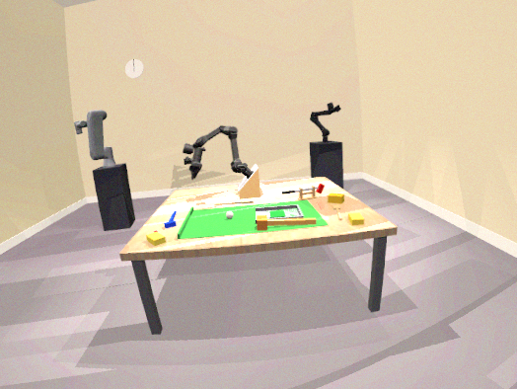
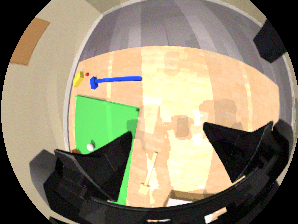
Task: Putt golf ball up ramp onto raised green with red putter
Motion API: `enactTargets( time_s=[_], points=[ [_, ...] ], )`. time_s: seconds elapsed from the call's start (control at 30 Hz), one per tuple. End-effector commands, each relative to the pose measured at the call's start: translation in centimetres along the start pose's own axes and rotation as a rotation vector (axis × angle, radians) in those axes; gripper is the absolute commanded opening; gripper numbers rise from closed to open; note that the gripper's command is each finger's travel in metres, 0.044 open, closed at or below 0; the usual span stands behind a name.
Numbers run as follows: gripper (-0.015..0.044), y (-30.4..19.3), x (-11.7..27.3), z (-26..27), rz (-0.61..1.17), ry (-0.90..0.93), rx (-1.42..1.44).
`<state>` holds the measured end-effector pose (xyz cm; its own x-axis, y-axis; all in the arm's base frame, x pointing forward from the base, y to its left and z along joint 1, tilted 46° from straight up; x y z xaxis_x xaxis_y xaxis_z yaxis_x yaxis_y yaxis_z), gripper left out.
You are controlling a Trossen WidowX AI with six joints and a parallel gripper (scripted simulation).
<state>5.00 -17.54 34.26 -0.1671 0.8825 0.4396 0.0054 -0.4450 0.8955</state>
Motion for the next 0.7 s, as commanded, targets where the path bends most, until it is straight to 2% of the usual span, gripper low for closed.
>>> enactTargets(
  time_s=[0.0,0.1,0.33,0.67],
  points=[
    [0.0440,-1.2,-4.4,4.7,0.157,0.125,0.228],
    [0.0440,-2.8,-6.5,8.0,0.229,0.188,0.299],
    [0.0440,-8.2,-9.3,15.9,0.390,0.354,0.686],
    [0.0440,-19.3,-8.1,24.6,0.524,0.586,1.211]
  ],
)
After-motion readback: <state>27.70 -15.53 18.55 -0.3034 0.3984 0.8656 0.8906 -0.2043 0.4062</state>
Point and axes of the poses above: the point midway between the two fingers, 35 mm back from their tips, its own x axis back along the fingers, its own z axis across the jaws, y = z × x, the point moved 6 cm from there along x, back along the fingers, and after that the axes turned 7 degrees about -x, right-handed, at the moved point
